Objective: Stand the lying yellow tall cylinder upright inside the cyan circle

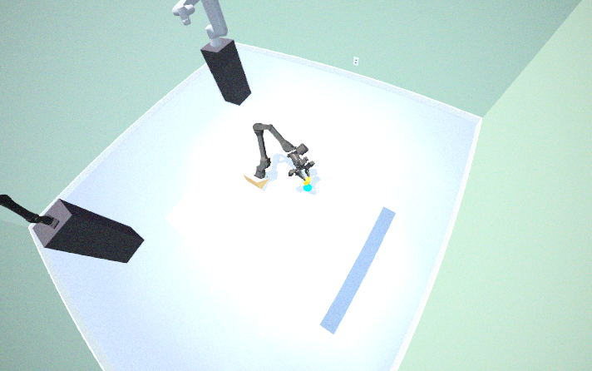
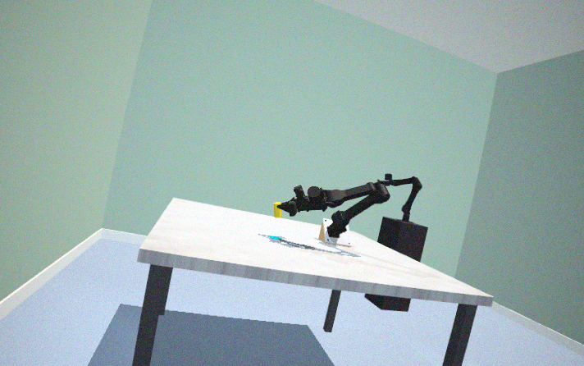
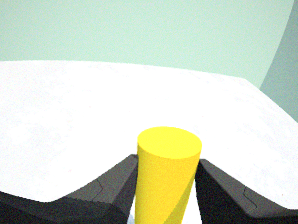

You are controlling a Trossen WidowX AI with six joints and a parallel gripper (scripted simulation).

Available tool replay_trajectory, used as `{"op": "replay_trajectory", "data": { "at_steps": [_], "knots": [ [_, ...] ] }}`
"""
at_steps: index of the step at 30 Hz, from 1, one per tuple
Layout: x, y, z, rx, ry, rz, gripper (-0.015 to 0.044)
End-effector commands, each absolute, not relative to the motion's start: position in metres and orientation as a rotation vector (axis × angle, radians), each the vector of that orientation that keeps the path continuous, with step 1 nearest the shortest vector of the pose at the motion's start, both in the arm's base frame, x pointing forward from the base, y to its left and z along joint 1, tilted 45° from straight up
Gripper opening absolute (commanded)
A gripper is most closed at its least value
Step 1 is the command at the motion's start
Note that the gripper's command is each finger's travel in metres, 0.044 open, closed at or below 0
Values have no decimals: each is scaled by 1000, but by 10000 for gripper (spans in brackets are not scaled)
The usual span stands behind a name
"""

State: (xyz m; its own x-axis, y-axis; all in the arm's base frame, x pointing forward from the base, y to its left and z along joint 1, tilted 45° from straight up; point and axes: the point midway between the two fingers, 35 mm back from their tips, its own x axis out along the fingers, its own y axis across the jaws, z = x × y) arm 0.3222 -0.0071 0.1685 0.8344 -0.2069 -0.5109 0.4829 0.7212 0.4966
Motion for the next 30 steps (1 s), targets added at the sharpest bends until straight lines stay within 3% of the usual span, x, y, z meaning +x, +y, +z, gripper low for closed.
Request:
{"op": "replay_trajectory", "data": {
  "at_steps": [1,30],
  "knots": [
    [320,-8,170,685,405,-405,105],
    [305,-9,181,805,196,-418,105]
  ]
}}
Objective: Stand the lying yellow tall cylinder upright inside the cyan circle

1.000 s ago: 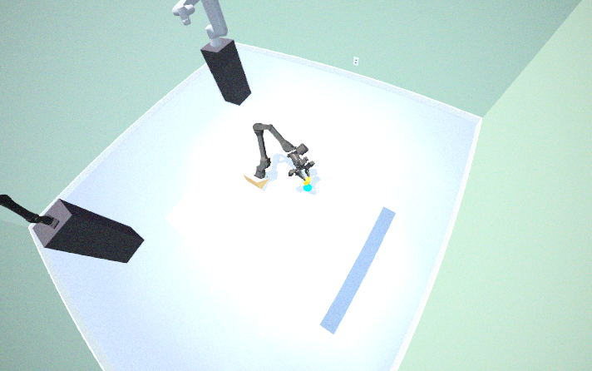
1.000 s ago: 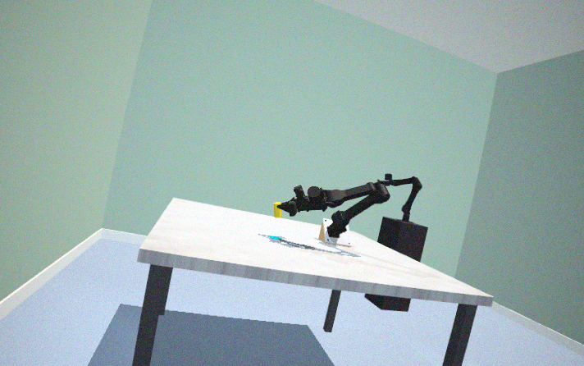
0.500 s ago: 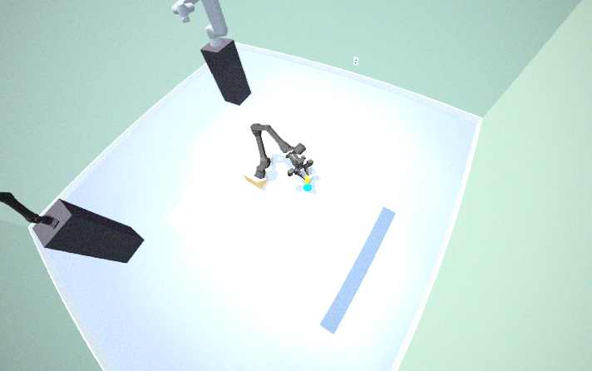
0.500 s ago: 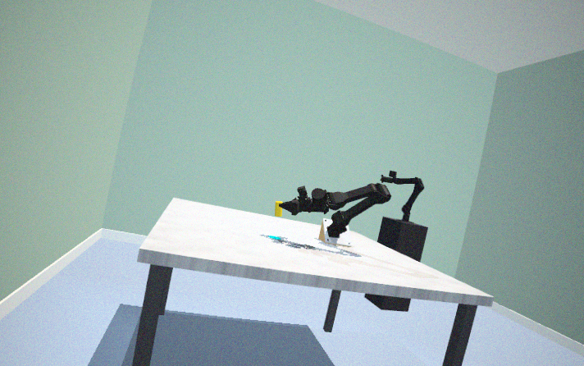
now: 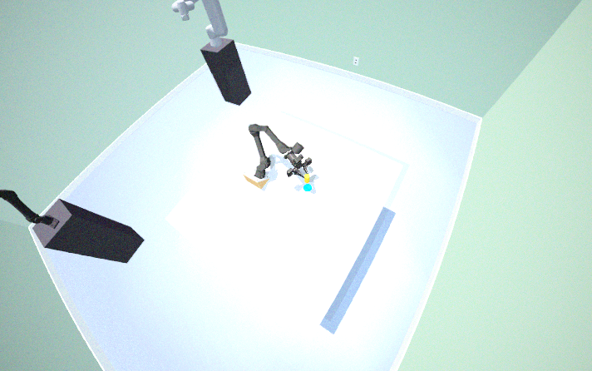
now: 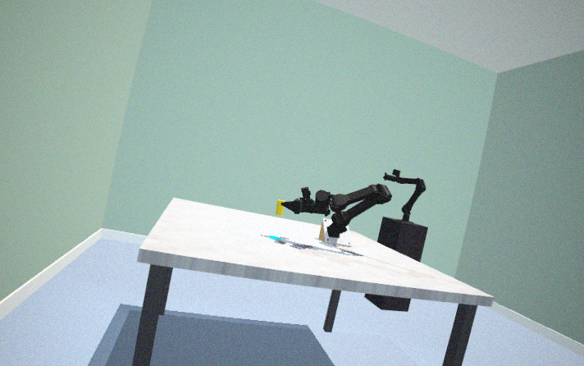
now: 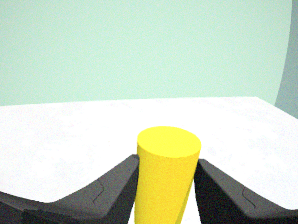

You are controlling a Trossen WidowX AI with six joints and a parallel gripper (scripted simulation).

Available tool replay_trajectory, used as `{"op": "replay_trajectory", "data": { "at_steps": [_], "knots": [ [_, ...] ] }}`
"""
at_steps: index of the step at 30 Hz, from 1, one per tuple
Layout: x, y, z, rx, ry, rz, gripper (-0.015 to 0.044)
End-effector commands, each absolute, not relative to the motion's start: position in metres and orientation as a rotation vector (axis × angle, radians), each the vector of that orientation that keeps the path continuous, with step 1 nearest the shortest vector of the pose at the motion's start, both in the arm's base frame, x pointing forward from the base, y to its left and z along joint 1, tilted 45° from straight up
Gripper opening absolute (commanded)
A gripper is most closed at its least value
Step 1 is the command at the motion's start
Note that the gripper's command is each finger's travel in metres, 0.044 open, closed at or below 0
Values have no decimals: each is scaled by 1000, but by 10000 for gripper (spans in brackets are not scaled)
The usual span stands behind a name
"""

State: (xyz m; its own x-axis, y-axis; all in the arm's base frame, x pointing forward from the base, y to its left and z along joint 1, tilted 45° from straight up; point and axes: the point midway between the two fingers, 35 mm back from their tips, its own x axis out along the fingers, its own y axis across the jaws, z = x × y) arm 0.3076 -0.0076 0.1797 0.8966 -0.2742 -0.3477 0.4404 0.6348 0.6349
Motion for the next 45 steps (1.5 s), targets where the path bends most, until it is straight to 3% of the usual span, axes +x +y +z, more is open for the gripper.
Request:
{"op": "replay_trajectory", "data": {
  "at_steps": [1,20,45],
  "knots": [
    [304,-9,181,808,193,-418,105],
    [305,-7,179,809,192,-418,105],
    [310,54,117,812,193,-418,105]
  ]
}}
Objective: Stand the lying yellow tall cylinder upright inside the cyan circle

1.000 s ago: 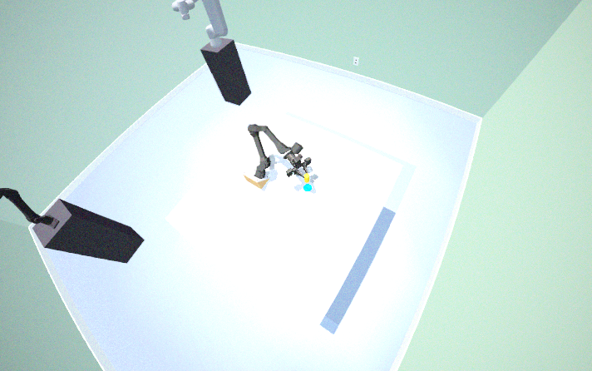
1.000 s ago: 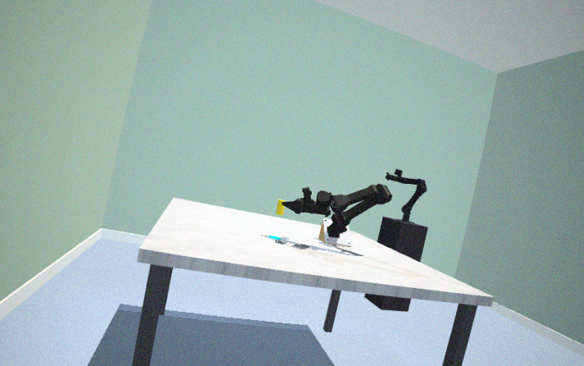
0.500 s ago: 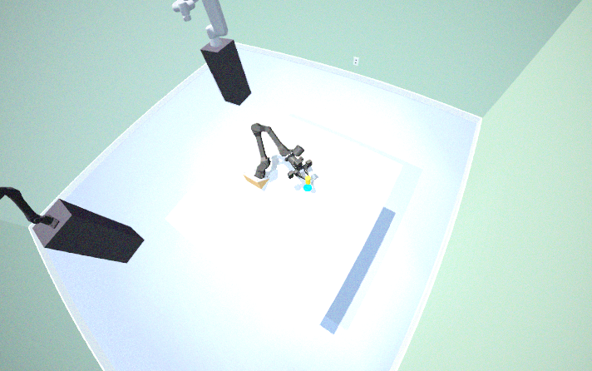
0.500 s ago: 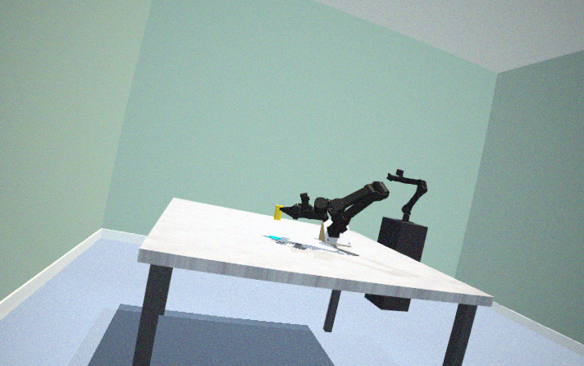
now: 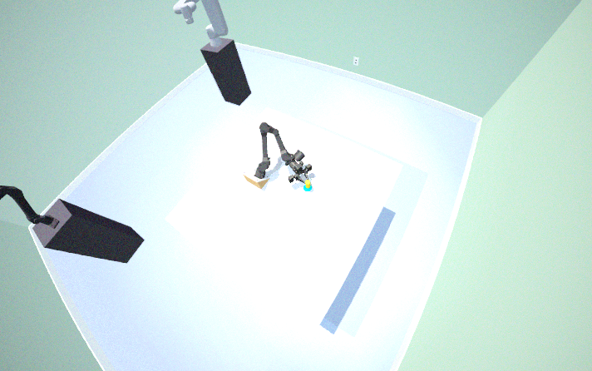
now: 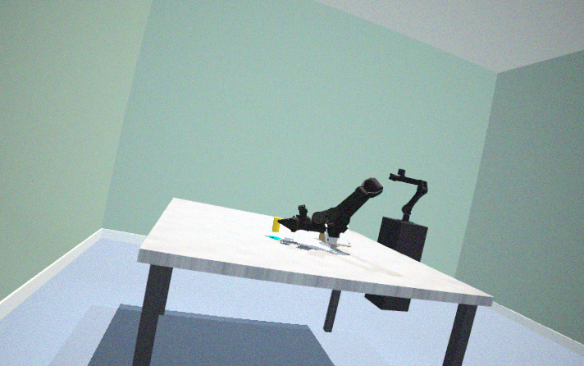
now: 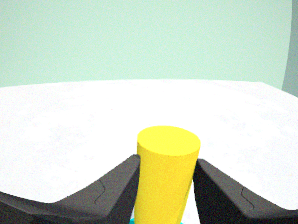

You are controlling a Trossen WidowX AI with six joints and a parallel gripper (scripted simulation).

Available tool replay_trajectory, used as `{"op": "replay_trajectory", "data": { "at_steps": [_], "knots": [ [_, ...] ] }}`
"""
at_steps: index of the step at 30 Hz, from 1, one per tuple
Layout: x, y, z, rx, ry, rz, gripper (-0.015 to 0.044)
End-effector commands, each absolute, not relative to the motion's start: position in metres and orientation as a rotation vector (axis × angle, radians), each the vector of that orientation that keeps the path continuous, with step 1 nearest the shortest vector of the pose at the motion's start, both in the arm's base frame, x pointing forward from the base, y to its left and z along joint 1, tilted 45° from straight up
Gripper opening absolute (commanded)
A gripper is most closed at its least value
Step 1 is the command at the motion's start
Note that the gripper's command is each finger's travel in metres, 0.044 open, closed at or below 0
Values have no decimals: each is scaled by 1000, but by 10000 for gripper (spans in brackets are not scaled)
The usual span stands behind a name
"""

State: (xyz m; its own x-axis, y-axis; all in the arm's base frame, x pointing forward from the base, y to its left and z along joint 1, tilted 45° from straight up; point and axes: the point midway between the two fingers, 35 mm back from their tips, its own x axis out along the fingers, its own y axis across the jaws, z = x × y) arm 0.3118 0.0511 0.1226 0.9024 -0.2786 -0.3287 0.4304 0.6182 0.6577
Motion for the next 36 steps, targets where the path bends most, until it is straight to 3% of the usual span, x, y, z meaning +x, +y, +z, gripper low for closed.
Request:
{"op": "replay_trajectory", "data": {
  "at_steps": [1,18,29,36],
  "knots": [
    [310,55,117,812,194,-418,105],
    [310,69,104,808,203,-411,105],
    [310,69,104,808,203,-411,394],
    [311,64,110,809,204,-413,400]
  ]
}}
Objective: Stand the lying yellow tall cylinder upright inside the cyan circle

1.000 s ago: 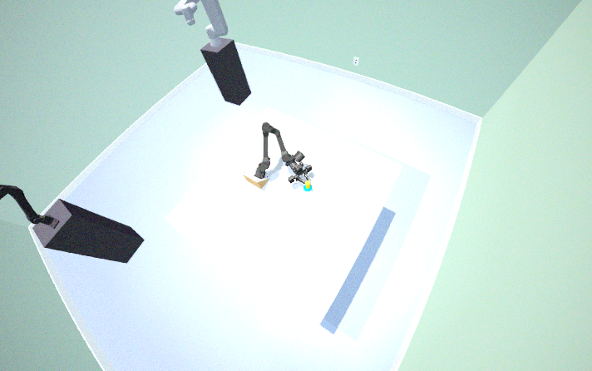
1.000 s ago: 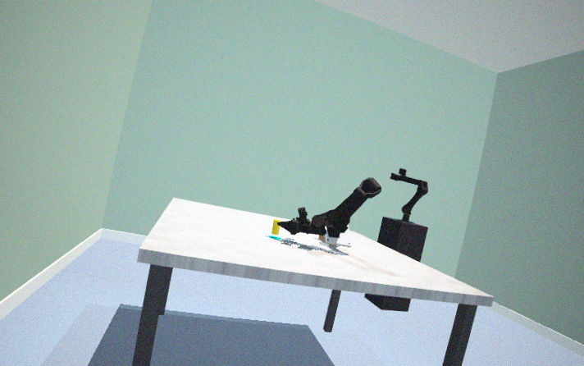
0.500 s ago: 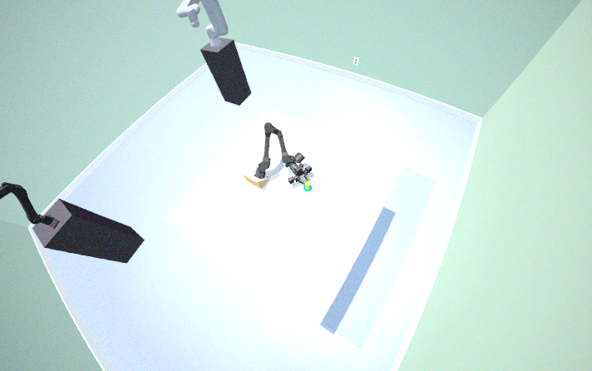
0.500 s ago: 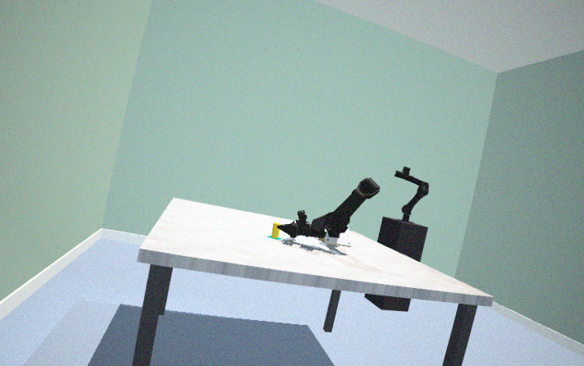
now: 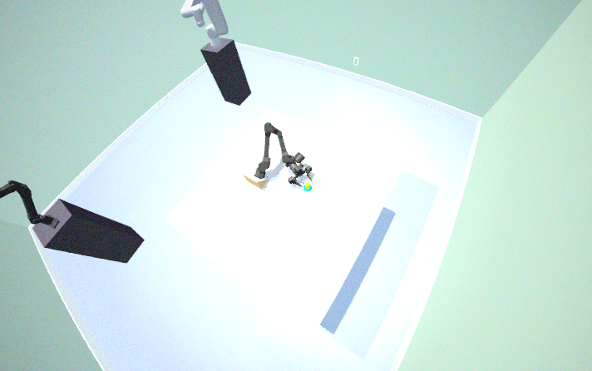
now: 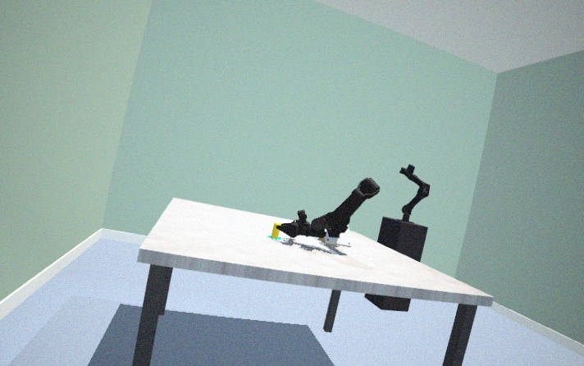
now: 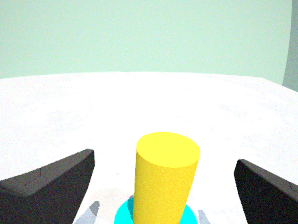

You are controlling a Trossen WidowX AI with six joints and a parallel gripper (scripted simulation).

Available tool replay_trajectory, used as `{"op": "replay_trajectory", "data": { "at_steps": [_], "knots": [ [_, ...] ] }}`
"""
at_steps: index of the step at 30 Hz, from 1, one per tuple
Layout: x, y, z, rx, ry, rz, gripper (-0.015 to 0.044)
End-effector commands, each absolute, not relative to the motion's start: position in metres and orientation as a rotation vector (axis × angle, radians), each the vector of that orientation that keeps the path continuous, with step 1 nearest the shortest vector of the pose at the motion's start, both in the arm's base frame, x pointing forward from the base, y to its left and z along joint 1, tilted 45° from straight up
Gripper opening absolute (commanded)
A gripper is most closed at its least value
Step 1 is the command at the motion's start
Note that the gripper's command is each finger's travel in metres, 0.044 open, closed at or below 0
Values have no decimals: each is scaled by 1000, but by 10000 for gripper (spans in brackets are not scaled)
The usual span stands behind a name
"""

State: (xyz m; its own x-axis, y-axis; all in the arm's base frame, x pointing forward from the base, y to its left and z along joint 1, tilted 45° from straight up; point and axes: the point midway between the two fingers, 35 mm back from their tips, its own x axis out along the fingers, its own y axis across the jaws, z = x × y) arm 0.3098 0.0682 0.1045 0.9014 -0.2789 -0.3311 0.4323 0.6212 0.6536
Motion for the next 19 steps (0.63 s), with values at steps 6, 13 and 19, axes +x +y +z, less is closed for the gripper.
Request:
{"op": "replay_trajectory", "data": {
  "at_steps": [6,13,19],
  "knots": [
    [313,40,134,813,204,-418,400],
    [308,11,162,811,195,-418,400],
    [306,5,167,805,198,-418,400]
  ]
}}
